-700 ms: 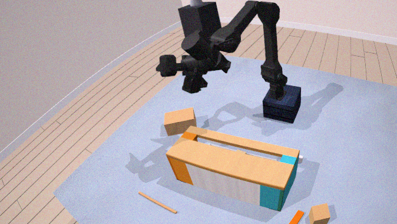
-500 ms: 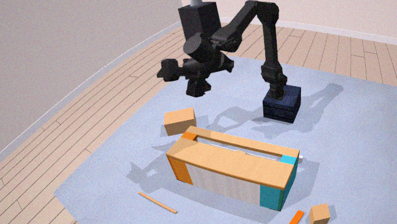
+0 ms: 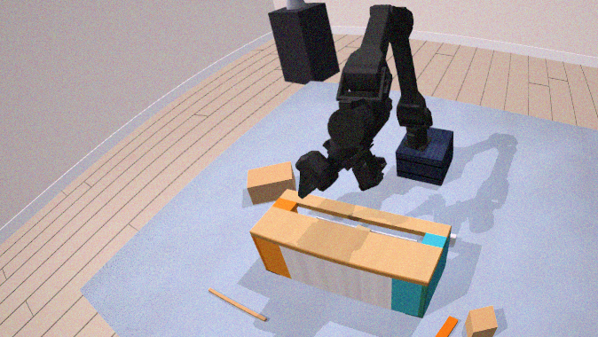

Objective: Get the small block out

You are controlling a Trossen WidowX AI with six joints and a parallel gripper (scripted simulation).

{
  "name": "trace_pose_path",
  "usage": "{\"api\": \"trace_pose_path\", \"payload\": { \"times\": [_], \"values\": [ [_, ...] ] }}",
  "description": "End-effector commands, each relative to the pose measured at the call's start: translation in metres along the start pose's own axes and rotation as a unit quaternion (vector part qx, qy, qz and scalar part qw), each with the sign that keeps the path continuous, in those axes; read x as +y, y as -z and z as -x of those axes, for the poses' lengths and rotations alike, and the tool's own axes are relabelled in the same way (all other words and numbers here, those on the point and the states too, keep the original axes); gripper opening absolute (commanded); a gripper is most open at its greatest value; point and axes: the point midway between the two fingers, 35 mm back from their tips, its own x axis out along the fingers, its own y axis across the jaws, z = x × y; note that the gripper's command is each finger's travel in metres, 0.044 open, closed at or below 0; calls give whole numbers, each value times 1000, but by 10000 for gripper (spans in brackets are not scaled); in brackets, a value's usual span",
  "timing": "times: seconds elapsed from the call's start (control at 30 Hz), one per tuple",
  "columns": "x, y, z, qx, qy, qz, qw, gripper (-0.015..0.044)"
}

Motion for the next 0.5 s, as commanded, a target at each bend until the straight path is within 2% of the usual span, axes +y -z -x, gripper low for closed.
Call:
{"api": "trace_pose_path", "payload": {
  "times": [0.0, 0.17, 0.47],
  "values": [
    [22, -70, 26, -103, -79, 30, 991, 400],
    [49, -109, 57, -151, -156, 49, 975, 400],
    [50, -111, 59, -153, -161, 50, 974, 400]
  ]
}}
